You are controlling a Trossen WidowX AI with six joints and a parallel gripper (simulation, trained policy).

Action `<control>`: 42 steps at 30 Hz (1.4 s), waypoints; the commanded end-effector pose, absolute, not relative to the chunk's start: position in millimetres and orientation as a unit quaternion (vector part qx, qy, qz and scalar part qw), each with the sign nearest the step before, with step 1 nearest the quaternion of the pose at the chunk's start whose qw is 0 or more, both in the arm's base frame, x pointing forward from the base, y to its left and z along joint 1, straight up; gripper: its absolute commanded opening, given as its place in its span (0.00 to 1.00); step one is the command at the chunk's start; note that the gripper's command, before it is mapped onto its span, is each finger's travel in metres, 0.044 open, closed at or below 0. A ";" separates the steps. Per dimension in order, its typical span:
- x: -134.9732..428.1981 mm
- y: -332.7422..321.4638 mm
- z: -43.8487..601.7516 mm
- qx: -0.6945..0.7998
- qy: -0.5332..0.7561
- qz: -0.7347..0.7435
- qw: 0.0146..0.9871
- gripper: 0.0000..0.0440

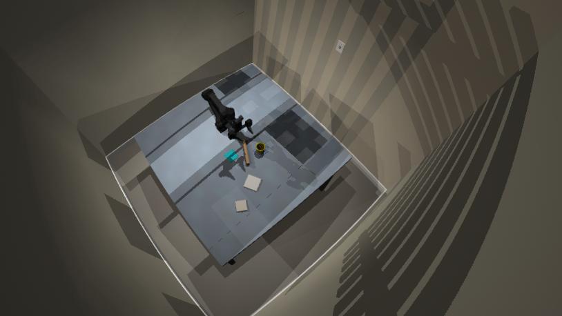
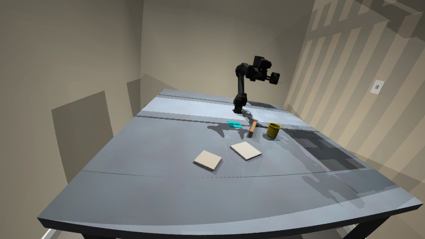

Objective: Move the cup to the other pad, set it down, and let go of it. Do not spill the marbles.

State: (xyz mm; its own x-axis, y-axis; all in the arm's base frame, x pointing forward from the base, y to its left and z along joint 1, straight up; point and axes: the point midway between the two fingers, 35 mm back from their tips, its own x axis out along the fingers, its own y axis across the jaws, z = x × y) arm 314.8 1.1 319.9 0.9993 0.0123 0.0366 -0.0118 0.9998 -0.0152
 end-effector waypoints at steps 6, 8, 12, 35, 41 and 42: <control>317.9 5.5 327.7 -0.007 -0.013 0.013 1.000 0.55; 319.2 6.6 329.6 -0.005 -0.009 0.015 1.000 0.43; 322.7 8.5 332.5 0.002 0.004 0.017 1.000 0.20; 350.8 32.8 346.9 0.104 0.104 0.041 0.988 0.32; 357.3 39.8 348.5 0.136 0.135 0.043 0.980 0.34; 358.3 41.0 348.7 0.142 0.141 0.043 0.979 0.34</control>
